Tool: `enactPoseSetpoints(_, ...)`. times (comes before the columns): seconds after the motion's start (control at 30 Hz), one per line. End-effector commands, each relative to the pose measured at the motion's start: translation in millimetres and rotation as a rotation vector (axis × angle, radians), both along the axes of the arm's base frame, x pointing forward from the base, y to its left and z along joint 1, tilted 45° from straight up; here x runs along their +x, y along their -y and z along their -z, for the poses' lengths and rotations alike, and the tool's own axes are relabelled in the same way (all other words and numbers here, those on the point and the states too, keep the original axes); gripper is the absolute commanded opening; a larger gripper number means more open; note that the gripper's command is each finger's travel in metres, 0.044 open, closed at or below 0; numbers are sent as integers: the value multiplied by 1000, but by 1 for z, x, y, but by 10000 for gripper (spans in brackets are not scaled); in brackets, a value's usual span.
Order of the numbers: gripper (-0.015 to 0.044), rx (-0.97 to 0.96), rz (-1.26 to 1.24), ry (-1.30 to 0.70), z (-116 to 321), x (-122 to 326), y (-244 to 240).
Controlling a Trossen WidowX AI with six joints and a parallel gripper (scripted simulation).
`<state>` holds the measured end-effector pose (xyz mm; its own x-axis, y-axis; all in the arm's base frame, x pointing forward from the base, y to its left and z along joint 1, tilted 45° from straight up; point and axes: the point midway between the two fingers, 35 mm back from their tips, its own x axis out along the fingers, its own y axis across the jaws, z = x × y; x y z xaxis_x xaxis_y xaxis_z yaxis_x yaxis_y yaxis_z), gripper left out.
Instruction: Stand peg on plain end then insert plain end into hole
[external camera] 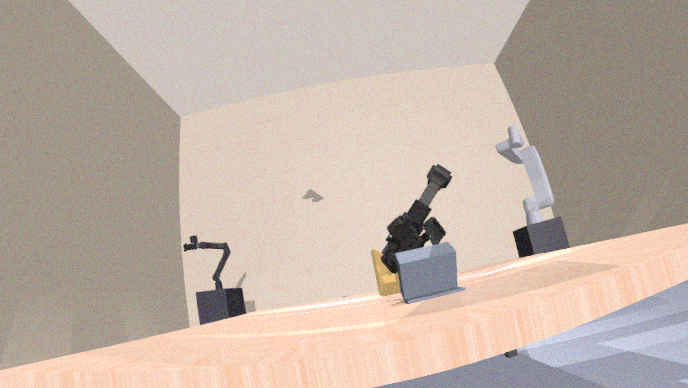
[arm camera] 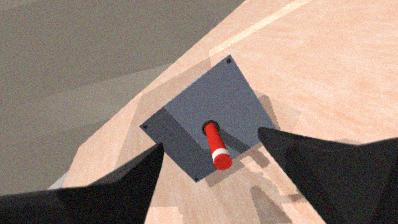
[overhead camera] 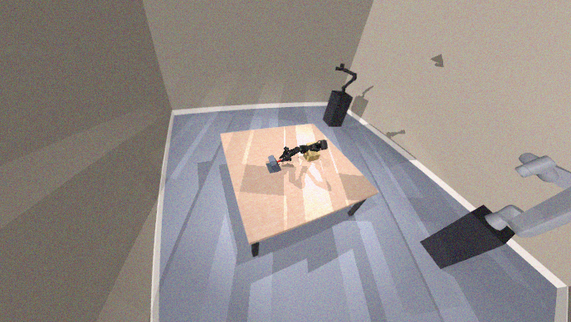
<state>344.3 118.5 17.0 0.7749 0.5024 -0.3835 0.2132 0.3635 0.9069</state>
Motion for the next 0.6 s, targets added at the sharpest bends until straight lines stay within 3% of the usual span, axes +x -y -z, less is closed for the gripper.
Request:
enactPoseSetpoints(0.0,440,-2,-3,-3,-2,-5,3)
enactPoseSetpoints(0.57,440,-2,-1,-2,-10,-15,12)
